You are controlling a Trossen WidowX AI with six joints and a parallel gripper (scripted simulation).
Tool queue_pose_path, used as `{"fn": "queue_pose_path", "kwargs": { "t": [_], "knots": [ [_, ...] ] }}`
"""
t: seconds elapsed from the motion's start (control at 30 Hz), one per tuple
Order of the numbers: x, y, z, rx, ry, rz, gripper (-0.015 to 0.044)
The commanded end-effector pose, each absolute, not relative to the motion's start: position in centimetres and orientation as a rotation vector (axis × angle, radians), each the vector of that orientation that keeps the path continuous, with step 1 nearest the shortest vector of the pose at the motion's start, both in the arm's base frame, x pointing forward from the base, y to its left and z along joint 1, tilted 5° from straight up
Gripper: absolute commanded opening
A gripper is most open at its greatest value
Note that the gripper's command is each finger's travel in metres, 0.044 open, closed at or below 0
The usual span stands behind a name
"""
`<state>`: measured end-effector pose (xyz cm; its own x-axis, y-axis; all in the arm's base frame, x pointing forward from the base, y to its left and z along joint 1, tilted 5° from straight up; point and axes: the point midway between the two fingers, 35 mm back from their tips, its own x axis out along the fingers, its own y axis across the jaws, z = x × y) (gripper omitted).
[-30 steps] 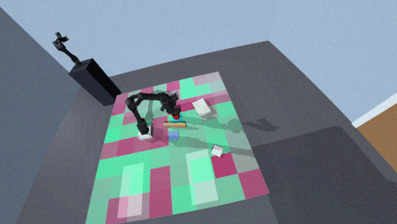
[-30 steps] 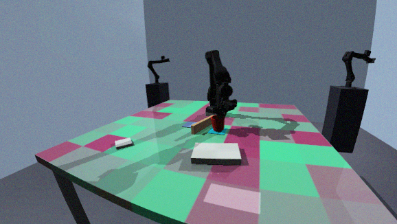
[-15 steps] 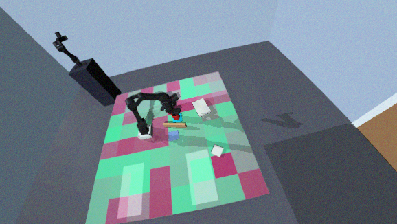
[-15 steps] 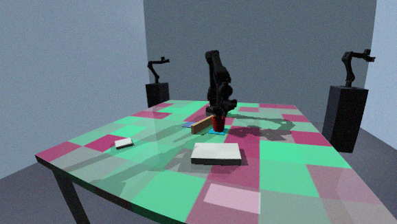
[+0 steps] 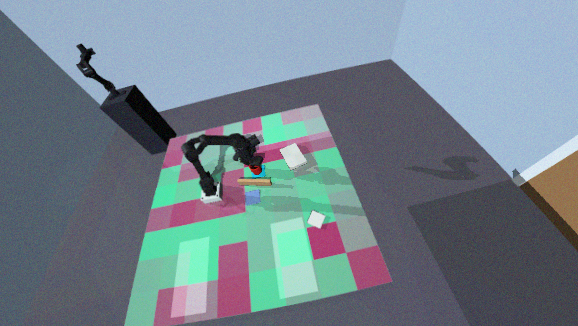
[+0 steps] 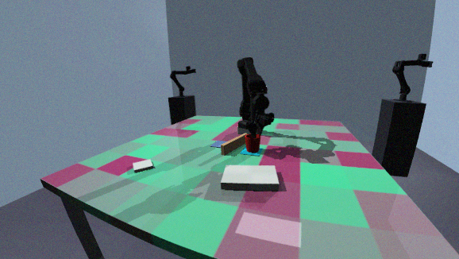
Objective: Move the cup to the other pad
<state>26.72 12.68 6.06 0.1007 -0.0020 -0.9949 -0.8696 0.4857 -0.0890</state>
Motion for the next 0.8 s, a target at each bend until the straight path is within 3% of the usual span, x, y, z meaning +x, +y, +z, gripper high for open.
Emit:
{"fn": "queue_pose_path", "kwargs": {
  "t": [0.0,0.77],
  "knots": [
    [26.8,12.7,6.8,-0.859,1.318,0.771,0.0128],
    [26.3,12.9,10.1,-0.863,1.320,0.769,0.0128]
  ]
}}
